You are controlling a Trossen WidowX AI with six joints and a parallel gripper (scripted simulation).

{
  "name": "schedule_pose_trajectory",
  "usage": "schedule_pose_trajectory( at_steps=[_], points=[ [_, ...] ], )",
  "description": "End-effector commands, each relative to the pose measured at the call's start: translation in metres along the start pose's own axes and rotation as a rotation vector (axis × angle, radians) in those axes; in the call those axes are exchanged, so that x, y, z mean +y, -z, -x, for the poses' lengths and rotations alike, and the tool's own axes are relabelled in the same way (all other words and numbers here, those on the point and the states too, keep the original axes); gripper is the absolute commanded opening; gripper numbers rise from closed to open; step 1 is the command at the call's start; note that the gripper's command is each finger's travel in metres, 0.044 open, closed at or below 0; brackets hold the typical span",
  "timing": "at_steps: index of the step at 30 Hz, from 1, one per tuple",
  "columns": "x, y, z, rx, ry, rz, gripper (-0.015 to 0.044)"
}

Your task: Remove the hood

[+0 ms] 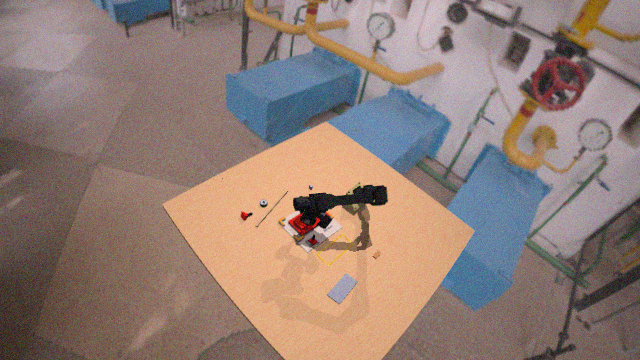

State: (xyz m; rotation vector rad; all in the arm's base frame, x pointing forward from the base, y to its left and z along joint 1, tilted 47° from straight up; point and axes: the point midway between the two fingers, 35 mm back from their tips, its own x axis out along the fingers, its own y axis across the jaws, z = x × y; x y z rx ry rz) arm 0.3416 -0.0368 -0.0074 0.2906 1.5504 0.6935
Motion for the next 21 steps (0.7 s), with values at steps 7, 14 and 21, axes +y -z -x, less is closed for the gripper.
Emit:
schedule_pose_trajectory(
  at_steps=[7, 14, 21],
  points=[
    [-0.042, 0.026, -0.001, -0.088, -0.182, -0.232, 0.0440],
    [-0.042, 0.025, -0.003, -0.089, -0.182, -0.232, 0.0440],
    [-0.042, 0.024, -0.008, -0.089, -0.182, -0.232, 0.0440]
  ],
)
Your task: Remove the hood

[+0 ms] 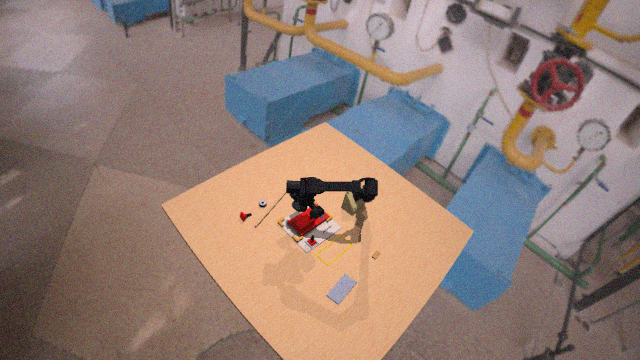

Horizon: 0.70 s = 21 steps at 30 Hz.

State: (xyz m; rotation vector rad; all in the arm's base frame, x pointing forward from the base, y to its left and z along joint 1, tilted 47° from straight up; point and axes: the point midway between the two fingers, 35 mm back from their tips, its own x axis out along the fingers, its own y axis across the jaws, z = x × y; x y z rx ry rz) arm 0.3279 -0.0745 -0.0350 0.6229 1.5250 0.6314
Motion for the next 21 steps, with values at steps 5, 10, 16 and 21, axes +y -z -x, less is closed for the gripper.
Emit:
schedule_pose_trajectory(
  at_steps=[5, 10, 16, 21],
  points=[
    [0.000, 0.001, -0.009, 0.006, -0.007, -0.009, 0.0440],
    [0.000, 0.000, -0.012, 0.006, -0.007, -0.009, 0.0440],
    [0.000, 0.000, -0.016, 0.006, -0.007, -0.009, 0.0440],
    [0.000, 0.000, -0.020, 0.006, -0.007, -0.009, 0.0440]
  ],
)
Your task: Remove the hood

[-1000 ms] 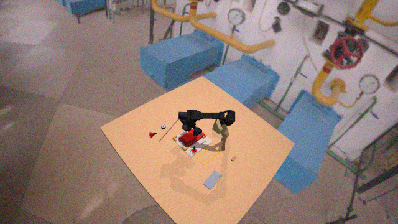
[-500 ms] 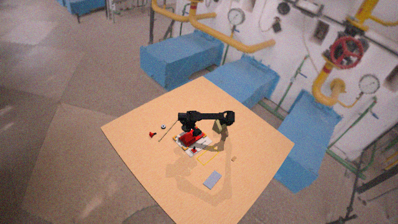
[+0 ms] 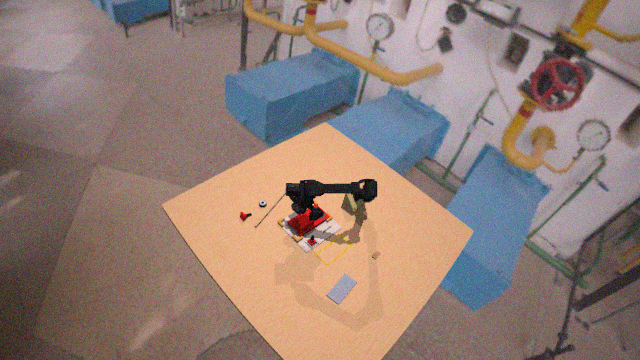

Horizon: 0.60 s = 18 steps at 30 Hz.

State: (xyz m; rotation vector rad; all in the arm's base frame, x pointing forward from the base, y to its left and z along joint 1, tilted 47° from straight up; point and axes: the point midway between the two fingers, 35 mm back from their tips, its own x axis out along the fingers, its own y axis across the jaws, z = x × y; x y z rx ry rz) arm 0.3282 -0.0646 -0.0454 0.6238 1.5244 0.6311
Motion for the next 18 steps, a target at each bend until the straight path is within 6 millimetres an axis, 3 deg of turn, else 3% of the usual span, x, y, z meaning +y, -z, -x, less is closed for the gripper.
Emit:
schedule_pose_trajectory(
  at_steps=[1, 18],
  points=[
    [0.000, 0.001, -0.006, 0.007, -0.007, -0.009, 0.0440],
    [0.001, 0.002, -0.017, 0.007, -0.007, -0.009, 0.0440]
  ],
)
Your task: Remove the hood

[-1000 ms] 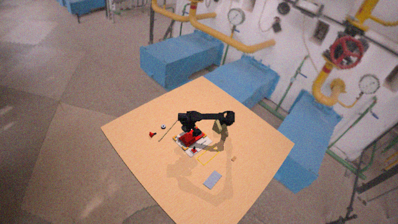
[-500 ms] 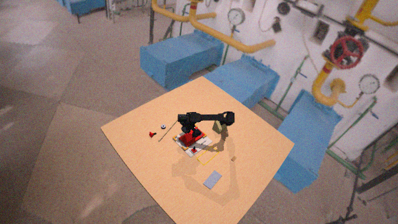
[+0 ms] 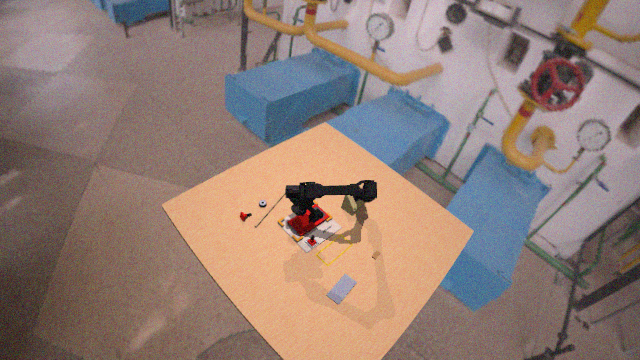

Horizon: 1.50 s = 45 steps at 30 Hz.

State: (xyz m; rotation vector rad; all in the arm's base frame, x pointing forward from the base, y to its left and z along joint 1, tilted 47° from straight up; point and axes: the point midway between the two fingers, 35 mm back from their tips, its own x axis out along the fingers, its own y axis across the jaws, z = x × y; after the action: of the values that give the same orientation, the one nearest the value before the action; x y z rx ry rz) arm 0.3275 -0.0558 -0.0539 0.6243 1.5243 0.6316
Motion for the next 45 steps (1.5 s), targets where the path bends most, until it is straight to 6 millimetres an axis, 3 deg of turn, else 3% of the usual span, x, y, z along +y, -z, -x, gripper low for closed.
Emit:
schedule_pose_trajectory(
  at_steps=[1, 45],
  points=[
    [0.000, 0.001, -0.006, 0.007, -0.006, -0.009, 0.0440],
    [0.001, 0.003, -0.029, 0.007, -0.008, -0.008, 0.0440]
  ],
)
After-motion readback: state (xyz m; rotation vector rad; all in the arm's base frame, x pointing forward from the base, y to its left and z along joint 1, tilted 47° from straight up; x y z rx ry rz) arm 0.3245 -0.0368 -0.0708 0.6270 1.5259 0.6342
